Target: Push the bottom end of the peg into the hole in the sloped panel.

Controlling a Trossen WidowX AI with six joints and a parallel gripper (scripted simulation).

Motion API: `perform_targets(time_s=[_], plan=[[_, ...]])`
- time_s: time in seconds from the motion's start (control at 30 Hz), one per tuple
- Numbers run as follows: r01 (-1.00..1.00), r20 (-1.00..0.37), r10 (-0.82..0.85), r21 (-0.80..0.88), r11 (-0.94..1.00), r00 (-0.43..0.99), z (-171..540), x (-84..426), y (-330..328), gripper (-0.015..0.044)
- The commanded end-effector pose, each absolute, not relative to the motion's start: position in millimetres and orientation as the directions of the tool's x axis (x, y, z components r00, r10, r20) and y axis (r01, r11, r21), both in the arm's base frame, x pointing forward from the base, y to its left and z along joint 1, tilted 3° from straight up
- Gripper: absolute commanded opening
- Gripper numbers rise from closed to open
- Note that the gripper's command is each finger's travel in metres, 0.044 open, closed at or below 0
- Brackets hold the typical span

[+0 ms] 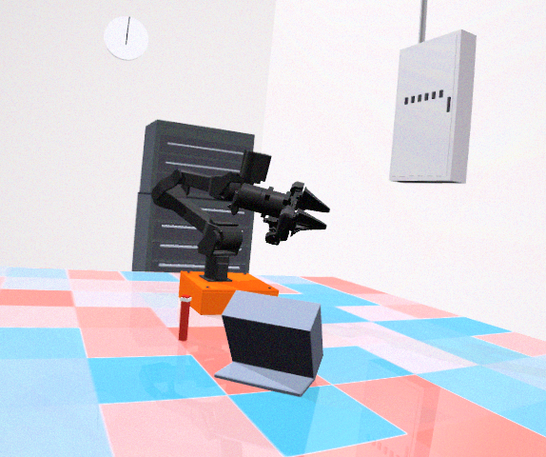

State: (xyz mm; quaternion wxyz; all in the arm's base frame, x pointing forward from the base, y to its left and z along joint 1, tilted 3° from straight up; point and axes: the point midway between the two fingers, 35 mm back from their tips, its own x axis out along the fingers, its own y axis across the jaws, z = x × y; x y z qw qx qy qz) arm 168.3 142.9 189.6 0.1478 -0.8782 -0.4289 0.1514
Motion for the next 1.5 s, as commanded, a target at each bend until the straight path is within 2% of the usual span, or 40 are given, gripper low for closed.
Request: perform_targets(time_s=[0.0, 0.03, 0.4, 0.77, 1.1, 1.47], plan=[[0.705, -0.141, 0.797, -0.394, -0.590, 0.588, 190, 169, 143, 0.0426], [0.695, -0.145, 0.793, -0.407, -0.593, 0.592, 190, 170, 142, 0.0440], [0.415, -0.248, 0.700, -0.657, -0.629, 0.670, 189, 194, 124, 0.0440], [0.068, -0.354, 0.594, -0.819, -0.570, 0.722, 186, 217, 103, 0.0440], [-0.250, -0.450, 0.493, -0.873, -0.419, 0.745, 183, 236, 80, 0.0440], [-0.534, -0.552, 0.380, -0.829, -0.163, 0.742, 177, 254, 52, 0.0440]])
